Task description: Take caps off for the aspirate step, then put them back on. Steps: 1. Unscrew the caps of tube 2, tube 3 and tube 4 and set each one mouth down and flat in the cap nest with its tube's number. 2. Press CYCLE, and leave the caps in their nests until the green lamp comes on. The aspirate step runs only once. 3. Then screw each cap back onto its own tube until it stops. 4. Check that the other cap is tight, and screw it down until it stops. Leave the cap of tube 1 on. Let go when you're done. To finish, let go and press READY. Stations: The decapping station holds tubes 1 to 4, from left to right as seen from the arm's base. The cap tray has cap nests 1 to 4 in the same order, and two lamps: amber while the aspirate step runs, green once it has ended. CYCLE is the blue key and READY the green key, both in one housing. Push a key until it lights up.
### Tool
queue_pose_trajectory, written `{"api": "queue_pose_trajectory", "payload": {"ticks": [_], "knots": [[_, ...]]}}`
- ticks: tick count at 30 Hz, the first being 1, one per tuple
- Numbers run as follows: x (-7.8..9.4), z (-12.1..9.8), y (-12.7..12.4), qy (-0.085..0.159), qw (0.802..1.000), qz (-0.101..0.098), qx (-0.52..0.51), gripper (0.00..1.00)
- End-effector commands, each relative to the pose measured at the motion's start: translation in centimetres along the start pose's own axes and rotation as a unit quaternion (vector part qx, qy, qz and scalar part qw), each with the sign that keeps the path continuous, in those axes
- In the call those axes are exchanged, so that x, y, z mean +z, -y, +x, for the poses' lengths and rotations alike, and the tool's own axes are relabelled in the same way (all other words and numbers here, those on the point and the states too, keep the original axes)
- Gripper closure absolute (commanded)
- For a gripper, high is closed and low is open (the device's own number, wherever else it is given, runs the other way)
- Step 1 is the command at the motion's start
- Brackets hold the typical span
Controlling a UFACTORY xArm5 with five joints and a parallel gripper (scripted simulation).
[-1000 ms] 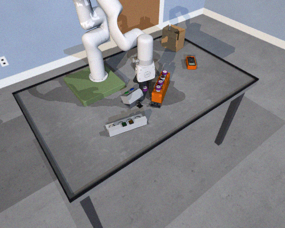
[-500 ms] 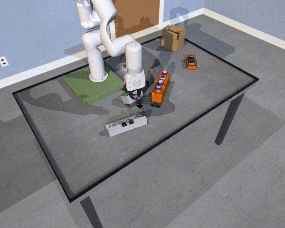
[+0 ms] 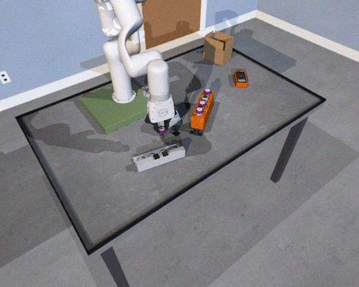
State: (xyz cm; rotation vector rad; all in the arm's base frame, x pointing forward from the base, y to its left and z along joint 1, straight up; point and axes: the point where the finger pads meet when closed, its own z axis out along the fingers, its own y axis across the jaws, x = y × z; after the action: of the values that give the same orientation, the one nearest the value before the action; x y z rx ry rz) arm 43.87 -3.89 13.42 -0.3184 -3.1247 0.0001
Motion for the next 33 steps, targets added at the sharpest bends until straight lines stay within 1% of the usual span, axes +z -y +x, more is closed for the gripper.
{"api": "queue_pose_trajectory", "payload": {"ticks": [1, 12, 14, 27, 28, 33], "knots": [[0.4, -0.2, 0.1, 0.002, 1.0, -0.001, 0.0, 1.0], [5.9, -0.2, 0.0, 0.001, 1.0, -0.001, 0.0, 1.0], [5.9, -0.2, 0.0, 0.001, 1.0, -0.001, 0.0, 1.0], [12.4, -0.3, 0.0, 0.001, 1.0, -0.001, 0.0, 1.0], [12.7, -0.3, 0.0, 0.001, 1.0, -0.001, 0.0, 1.0], [12.7, -0.3, 0.0, 0.001, 1.0, -0.001, 0.0, 1.0]]}}
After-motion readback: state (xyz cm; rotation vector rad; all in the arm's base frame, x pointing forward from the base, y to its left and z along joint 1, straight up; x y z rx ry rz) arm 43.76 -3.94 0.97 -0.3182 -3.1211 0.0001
